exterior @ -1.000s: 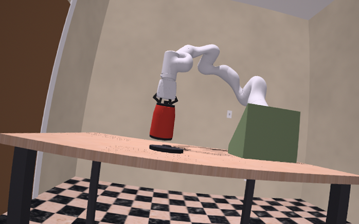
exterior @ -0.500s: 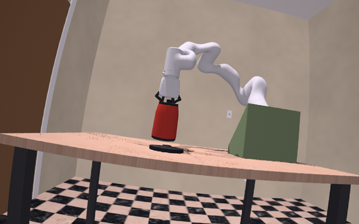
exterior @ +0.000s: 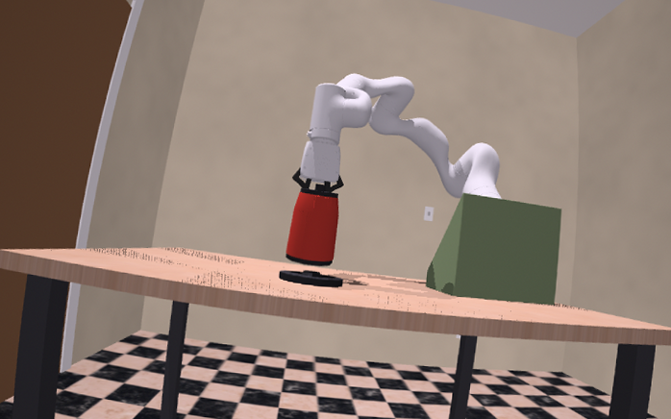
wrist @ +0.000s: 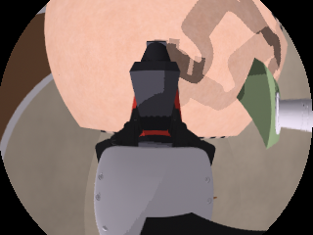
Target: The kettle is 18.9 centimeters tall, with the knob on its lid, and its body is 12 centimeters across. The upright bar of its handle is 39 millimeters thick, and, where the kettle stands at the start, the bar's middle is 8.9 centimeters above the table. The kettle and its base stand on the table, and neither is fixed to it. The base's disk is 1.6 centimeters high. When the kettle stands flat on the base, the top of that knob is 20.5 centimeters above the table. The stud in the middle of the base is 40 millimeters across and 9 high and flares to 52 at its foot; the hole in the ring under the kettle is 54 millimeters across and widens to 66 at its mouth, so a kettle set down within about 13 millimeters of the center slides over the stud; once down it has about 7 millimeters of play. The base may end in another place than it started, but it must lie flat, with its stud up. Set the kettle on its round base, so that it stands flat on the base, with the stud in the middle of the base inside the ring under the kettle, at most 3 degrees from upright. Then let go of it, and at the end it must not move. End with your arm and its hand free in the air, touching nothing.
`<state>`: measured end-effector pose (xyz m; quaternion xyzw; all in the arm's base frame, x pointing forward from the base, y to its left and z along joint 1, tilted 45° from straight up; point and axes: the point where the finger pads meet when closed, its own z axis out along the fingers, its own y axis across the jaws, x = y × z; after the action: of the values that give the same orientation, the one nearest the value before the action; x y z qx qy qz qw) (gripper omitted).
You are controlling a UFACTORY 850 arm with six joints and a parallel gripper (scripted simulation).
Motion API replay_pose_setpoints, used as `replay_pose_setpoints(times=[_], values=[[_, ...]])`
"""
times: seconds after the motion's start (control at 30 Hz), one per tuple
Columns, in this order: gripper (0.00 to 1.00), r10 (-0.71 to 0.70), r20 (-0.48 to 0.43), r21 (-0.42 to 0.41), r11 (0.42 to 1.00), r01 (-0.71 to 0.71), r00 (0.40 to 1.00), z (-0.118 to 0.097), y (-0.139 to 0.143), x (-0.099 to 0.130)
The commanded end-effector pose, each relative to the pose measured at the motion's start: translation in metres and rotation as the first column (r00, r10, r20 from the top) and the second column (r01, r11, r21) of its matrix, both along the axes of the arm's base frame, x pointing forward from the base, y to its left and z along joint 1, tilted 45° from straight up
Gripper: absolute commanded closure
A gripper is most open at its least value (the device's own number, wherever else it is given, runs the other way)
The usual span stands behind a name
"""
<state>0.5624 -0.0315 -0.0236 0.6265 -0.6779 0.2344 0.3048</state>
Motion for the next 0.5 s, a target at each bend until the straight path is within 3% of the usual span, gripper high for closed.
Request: replay_pose_setpoints(times=[0.0, 0.47], values=[[1.0, 0.001, 0.002, 0.001, 1.0, -0.001, 1.0, -0.004, 0.005, 0.0], [1.0, 0.001, 0.002, 0.001, 1.0, -0.001, 1.0, -0.016, 0.018, -0.002]])
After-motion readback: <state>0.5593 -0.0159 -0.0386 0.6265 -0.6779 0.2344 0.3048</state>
